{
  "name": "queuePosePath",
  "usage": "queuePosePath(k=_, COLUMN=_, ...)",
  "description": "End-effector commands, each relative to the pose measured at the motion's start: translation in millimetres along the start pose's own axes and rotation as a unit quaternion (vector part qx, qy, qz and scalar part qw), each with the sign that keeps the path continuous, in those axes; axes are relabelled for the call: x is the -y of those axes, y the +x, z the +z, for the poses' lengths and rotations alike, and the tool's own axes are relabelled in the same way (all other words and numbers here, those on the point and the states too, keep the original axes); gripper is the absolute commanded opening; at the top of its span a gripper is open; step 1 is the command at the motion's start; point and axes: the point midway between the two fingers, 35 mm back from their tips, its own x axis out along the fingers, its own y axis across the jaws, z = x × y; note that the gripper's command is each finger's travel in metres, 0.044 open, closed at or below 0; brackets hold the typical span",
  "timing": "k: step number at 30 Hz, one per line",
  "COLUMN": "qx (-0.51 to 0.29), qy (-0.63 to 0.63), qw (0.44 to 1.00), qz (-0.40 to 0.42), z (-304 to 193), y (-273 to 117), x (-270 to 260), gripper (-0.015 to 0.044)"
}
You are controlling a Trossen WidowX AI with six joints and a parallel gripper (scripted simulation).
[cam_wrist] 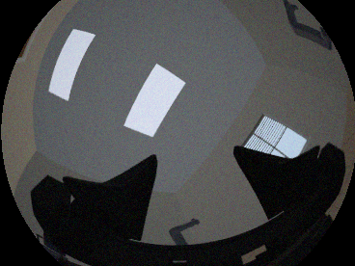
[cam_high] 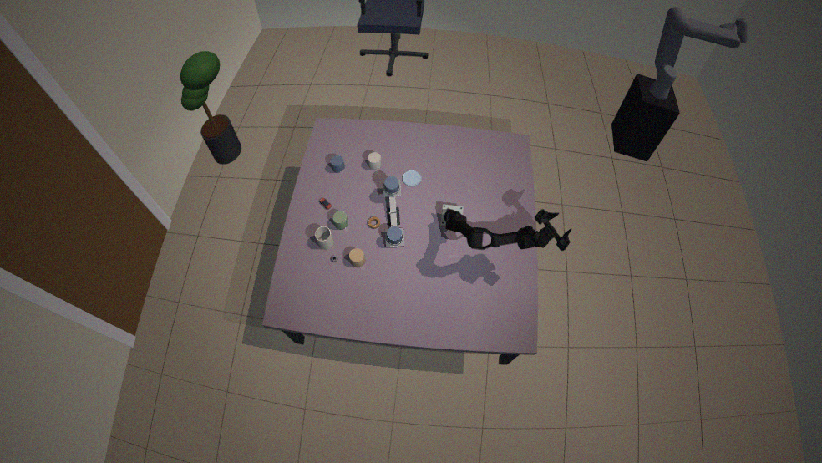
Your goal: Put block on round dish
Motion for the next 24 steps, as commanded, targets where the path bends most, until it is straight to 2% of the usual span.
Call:
queuePosePath(k=1, qx=-0.002, qy=0.001, qw=1.000, qz=0.000, z=-1.2, y=0.6, x=-0.7, gripper=0.0426)
queuePosePath(k=2, qx=-0.006, qy=0.004, qw=1.000, qz=0.001, z=-4.8, y=2.4, x=-2.7, gripper=0.0440)
queuePosePath(k=11, qx=-0.096, qy=0.050, qw=0.994, qz=0.029, z=-66.8, y=28.4, x=-51.1, gripper=0.0440)
queuePosePath(k=24, qx=-0.224, qy=0.098, qw=0.963, qz=0.116, z=-140.8, y=41.1, x=-154.6, gripper=0.0440)
